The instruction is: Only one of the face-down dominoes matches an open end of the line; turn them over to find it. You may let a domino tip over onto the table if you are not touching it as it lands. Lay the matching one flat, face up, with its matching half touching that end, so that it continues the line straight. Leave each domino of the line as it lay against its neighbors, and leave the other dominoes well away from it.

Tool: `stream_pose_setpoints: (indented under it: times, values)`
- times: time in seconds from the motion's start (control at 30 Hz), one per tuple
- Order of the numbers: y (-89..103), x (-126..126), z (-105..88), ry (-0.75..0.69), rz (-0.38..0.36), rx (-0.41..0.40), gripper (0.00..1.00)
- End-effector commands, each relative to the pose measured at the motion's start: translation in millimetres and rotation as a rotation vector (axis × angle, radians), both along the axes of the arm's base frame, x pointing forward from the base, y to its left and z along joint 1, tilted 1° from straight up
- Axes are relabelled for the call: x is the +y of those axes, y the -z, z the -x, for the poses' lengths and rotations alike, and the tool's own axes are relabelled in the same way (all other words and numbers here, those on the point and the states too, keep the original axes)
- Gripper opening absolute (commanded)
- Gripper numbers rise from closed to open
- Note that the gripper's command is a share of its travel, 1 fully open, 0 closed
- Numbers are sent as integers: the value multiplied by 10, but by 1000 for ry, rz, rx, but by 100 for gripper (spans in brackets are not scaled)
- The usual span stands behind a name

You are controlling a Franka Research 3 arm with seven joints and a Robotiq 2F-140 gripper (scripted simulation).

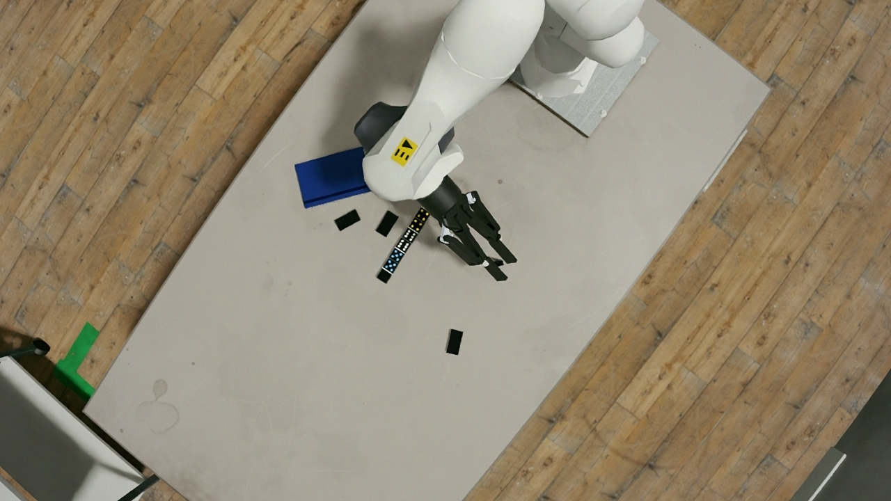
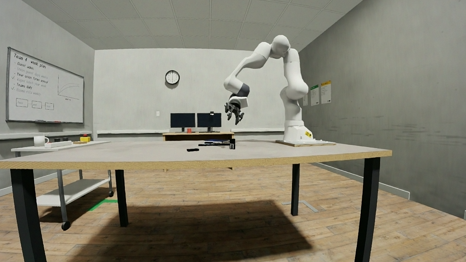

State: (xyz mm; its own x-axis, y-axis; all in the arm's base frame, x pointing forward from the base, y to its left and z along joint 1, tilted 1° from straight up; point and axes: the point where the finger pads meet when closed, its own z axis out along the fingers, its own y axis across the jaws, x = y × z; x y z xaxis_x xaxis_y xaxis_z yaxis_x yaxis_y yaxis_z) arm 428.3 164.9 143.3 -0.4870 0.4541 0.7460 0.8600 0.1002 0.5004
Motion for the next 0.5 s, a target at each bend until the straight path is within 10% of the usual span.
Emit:
stream_pose_setpoints:
  times: [0.0,0.47]
  values:
    - [119,-29,80,-188,169,-119,34]
    - [100,20,83,-783,608,-469,34]
